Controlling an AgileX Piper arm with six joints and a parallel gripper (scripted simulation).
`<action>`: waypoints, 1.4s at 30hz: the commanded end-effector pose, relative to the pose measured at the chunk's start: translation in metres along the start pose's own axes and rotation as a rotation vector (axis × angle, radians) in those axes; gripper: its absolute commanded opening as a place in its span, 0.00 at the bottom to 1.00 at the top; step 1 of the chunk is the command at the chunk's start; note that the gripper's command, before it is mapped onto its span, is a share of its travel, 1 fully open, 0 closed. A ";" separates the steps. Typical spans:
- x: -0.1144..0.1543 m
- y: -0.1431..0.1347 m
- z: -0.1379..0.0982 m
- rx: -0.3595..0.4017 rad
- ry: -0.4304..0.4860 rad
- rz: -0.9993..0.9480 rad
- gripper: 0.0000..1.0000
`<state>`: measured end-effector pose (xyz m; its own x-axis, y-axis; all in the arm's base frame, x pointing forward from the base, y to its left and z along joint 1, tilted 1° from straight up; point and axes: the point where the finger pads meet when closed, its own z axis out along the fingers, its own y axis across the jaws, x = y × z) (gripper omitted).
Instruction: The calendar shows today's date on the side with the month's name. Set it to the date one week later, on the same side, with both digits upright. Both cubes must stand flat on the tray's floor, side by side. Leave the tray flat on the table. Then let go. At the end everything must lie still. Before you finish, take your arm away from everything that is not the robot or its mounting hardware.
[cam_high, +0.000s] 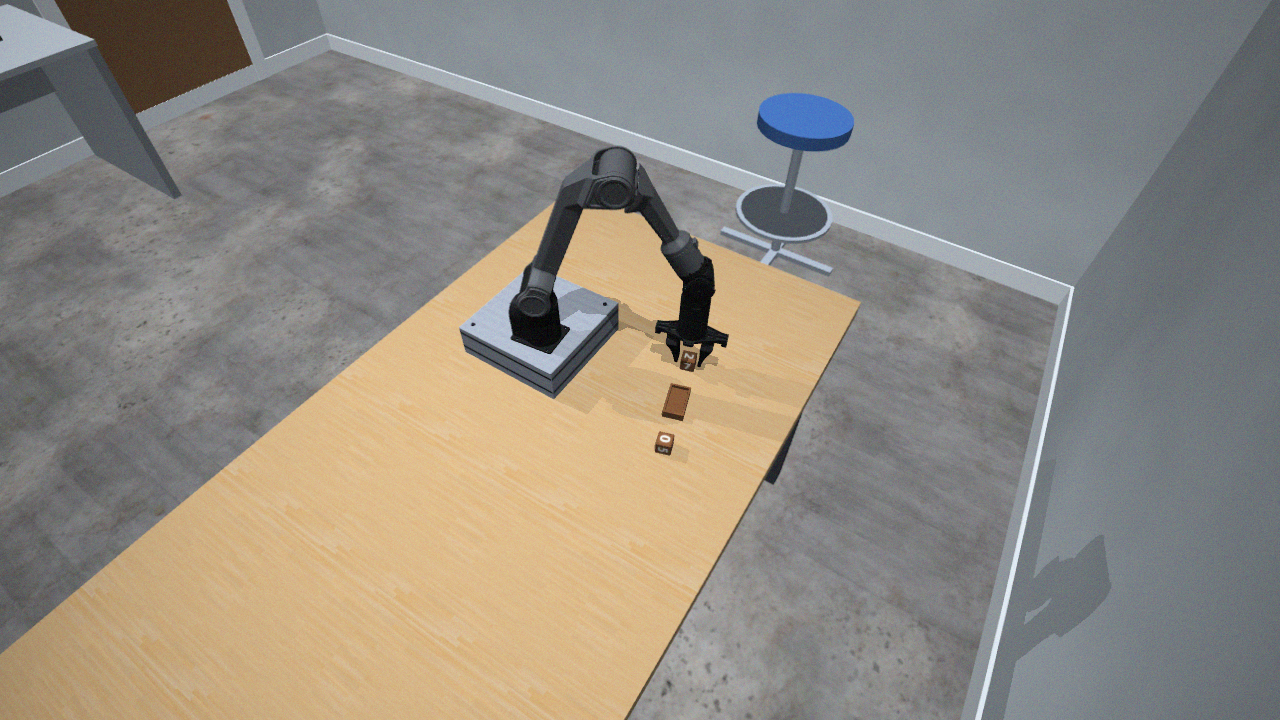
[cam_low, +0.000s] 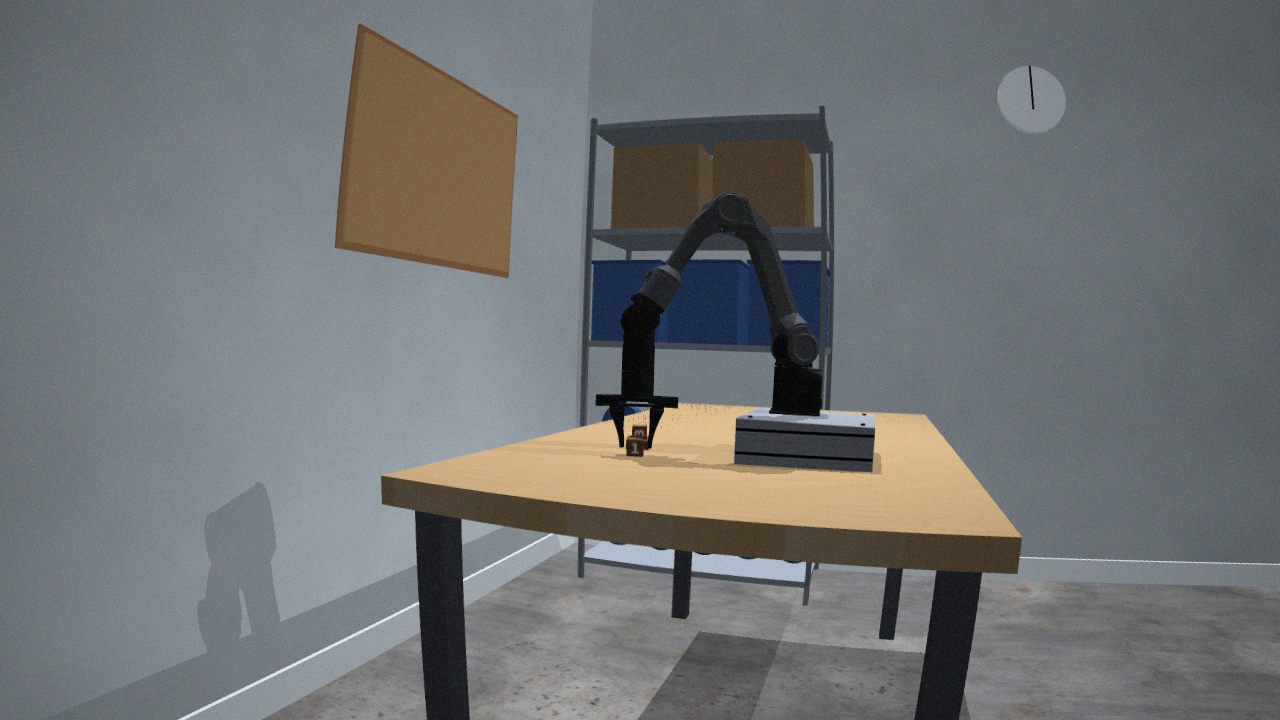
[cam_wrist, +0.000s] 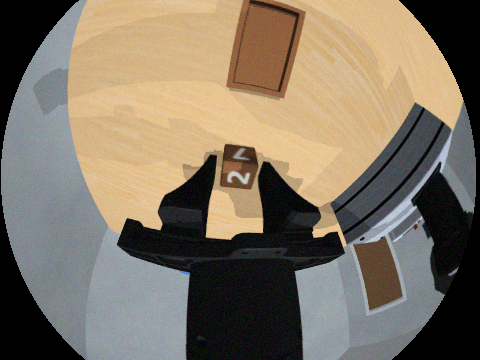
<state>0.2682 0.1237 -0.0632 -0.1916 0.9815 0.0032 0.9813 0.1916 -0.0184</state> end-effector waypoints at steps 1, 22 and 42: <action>0.001 0.001 -0.006 -0.004 0.001 -0.001 0.61; 0.000 0.001 -0.083 -0.004 0.001 -0.001 0.61; 0.000 0.000 -0.086 0.000 0.000 -0.001 1.00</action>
<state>0.2696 0.1243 0.0228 -0.1939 0.9810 0.0039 0.9808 0.1939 -0.0195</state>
